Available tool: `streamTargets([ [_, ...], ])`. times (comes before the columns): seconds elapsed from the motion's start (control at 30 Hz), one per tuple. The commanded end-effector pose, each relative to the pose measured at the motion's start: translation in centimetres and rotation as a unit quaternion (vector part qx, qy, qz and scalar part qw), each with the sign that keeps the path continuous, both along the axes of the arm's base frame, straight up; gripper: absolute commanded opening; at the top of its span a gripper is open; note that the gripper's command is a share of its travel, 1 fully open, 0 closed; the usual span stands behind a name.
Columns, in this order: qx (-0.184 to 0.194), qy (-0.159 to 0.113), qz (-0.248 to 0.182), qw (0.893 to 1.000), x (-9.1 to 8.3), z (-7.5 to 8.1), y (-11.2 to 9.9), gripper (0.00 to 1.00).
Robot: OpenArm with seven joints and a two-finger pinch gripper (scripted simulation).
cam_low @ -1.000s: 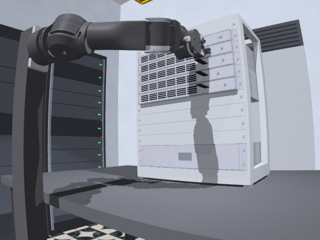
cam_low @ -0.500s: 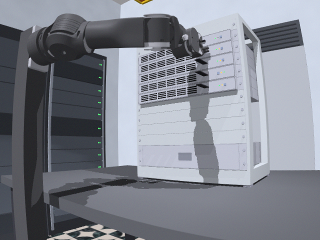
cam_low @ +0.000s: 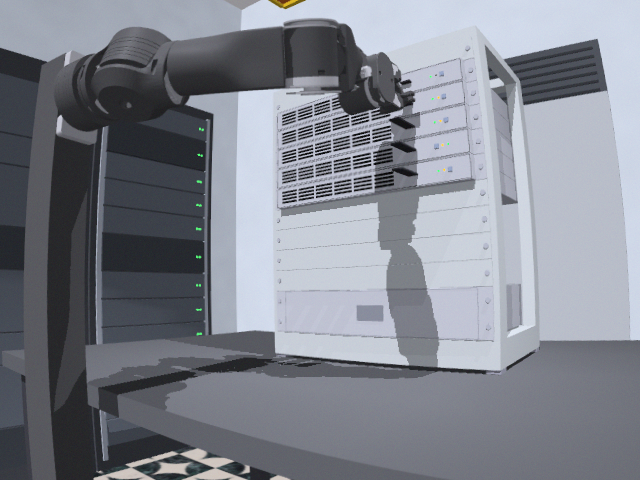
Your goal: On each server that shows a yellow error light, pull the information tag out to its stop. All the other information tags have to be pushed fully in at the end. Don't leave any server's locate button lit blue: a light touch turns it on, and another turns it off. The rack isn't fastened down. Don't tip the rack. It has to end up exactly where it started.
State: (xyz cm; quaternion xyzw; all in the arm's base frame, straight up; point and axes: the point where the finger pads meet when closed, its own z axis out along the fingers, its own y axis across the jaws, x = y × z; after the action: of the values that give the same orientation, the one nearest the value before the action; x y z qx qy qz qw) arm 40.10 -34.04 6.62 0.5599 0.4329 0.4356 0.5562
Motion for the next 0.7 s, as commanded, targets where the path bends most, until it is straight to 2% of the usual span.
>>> streamTargets([
  [0.0, 0.0, -0.005, 0.005, 1.0, 0.0, 0.2, 0.3, 0.0],
  [0.23, 0.0, -0.005, 0.005, 1.0, -0.1, 0.2, 0.3, 0.0],
  [0.43, 0.0, -0.005, 0.005, 1.0, -1.1, 0.2, 0.7, 0.0],
  [0.67, 0.0, -0.005, 0.005, 1.0, -1.1, 0.2, 0.7, 0.0],
])
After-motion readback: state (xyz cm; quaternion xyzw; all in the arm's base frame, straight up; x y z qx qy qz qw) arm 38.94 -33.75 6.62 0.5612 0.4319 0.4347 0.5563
